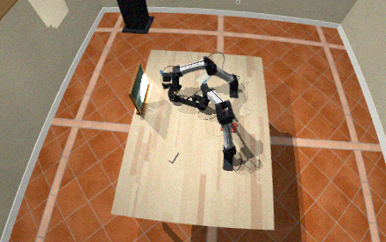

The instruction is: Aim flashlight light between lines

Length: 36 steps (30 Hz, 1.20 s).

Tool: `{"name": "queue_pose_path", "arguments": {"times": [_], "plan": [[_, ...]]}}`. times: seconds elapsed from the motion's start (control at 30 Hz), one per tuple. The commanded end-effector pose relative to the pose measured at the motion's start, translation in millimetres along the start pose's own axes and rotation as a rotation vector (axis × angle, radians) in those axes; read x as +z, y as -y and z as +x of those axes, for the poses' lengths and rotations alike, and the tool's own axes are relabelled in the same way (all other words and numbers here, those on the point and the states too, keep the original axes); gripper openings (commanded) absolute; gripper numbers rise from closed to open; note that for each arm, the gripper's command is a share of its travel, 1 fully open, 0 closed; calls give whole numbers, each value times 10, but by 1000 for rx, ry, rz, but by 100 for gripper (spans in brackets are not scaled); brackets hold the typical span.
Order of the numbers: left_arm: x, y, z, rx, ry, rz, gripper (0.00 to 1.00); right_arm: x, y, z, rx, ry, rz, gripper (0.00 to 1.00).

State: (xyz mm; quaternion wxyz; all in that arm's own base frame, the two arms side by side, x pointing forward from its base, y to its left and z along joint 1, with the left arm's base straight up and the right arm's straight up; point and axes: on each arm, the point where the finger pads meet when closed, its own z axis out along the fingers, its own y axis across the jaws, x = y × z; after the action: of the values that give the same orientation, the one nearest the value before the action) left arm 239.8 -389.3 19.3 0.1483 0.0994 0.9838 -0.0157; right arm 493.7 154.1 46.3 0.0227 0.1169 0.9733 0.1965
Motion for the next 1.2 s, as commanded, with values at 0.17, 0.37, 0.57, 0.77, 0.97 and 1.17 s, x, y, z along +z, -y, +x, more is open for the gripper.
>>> {"name": "queue_pose_path", "arguments": {"times": [0.17,0.37,0.57,0.77,0.97,1.17], "plan": [[-160,49,-58,16,34,32,30,261,26,13,2,-14,17,100],[-160,49,-58,16,34,32,30,313,15,-7,1,-7,14,100],[-160,51,-59,16,35,32,30,319,50,-19,11,-13,7,50],[-160,39,-59,17,36,27,30,258,60,26,14,-17,102,50],[-160,36,-56,17,35,25,30,243,56,20,16,-18,174,50],[-162,43,-48,19,34,27,30,239,10,-72,9,5,134,100]]}}
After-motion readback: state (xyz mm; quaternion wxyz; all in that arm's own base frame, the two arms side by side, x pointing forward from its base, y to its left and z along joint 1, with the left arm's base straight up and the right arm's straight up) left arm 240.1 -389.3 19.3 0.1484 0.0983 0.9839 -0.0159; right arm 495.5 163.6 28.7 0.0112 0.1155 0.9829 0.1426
